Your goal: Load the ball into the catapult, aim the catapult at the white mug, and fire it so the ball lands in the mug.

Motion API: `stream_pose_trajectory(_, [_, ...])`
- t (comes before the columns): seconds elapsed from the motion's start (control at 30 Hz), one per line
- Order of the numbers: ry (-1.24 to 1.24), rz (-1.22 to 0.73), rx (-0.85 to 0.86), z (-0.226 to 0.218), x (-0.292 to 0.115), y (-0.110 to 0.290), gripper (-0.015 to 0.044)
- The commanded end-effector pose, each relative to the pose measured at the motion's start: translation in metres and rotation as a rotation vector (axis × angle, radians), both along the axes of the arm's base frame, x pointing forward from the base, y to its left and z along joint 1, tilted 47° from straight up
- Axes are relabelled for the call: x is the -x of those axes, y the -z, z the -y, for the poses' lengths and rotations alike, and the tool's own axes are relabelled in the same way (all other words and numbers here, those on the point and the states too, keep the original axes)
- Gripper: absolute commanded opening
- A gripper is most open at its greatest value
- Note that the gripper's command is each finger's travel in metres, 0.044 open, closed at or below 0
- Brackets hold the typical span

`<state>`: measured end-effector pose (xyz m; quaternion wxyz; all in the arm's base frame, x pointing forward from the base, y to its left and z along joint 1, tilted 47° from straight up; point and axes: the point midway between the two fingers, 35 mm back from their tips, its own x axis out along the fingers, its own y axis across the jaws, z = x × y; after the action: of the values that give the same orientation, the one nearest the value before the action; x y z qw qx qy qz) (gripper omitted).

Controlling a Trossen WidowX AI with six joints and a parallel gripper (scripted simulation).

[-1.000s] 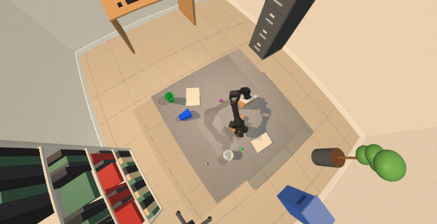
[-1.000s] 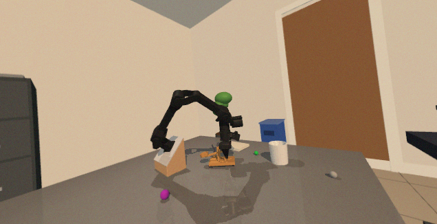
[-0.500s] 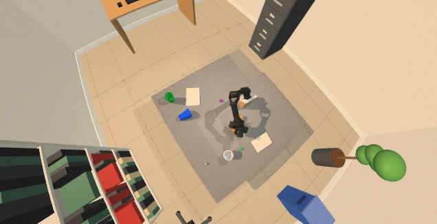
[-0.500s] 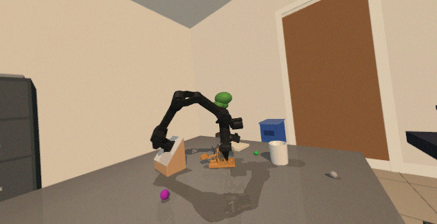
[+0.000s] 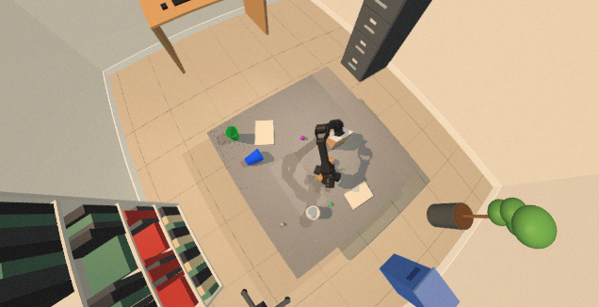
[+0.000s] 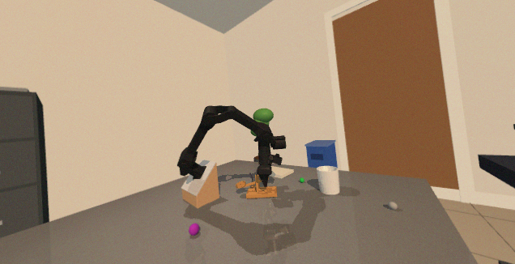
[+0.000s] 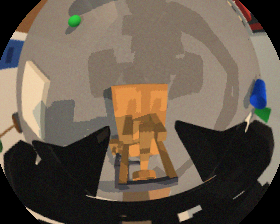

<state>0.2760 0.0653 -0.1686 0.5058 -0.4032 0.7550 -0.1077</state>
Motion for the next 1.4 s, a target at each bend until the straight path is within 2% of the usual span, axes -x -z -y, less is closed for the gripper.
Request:
stream_pose_trajectory(0.0, [-0.013,0.031,-0.022,-0.044,-0.013,-0.036,0.044])
stream_pose_trajectory(0.1, [-0.013,0.03,-0.021,-0.061,-0.013,-0.055,0.044])
stream_pose_trajectory(0.17, [-0.022,0.026,-0.018,-0.051,-0.012,-0.042,0.044])
stream_pose_trajectory(0.47, [-0.023,0.035,-0.02,-0.059,-0.011,-0.051,0.044])
stream_pose_trajectory(0.63, [-0.023,0.036,-0.019,-0.027,-0.006,-0.021,0.044])
stream_pose_trajectory(1.37, [-0.024,0.036,-0.018,-0.005,-0.003,-0.001,0.044])
